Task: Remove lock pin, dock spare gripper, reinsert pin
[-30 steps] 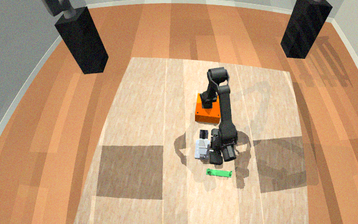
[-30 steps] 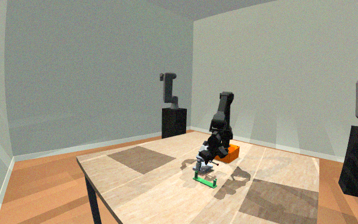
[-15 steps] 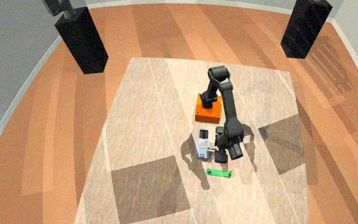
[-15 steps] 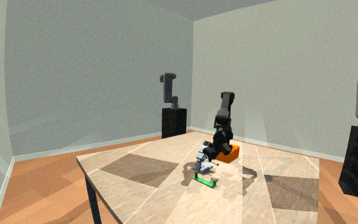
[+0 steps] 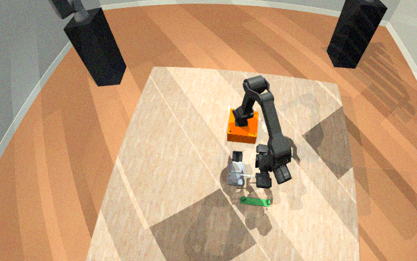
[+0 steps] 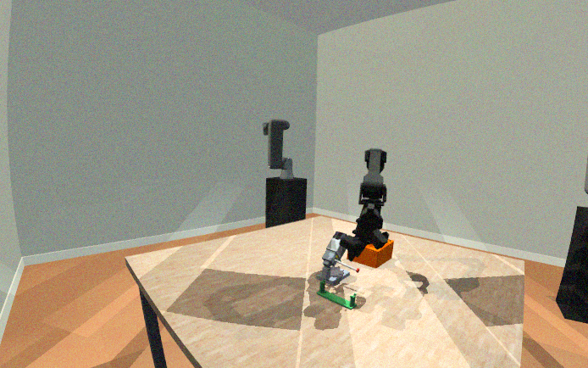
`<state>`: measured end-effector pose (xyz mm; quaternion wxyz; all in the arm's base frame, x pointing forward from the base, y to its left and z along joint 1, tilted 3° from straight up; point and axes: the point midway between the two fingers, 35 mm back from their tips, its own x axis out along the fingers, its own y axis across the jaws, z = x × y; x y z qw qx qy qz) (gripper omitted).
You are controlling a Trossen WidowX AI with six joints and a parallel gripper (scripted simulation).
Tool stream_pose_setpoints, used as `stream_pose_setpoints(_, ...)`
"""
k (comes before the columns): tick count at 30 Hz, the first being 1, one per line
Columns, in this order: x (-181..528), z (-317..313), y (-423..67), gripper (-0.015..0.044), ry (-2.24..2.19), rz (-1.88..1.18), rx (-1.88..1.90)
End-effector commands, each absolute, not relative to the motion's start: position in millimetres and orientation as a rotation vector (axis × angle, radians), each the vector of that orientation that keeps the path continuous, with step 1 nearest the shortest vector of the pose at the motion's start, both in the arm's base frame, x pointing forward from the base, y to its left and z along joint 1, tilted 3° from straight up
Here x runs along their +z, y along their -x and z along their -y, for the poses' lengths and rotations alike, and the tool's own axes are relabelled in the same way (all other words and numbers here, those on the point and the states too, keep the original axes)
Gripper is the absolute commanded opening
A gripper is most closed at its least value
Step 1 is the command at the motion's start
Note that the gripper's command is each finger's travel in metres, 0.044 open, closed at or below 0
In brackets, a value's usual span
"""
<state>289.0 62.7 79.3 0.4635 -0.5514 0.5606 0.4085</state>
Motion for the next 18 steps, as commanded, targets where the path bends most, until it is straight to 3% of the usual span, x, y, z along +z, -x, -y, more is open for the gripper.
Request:
stream_pose_setpoints(1, 87.8, -69.1, -289.0, 0.02, 1.354, -1.377, 1.003)
stream_pose_setpoints(11, 105.8, -82.6, -287.9, 0.02, 1.363, -1.377, 1.011)
stream_pose_setpoints(18, 99.2, -77.5, -287.8, 0.0384, 1.365, -1.377, 1.012)
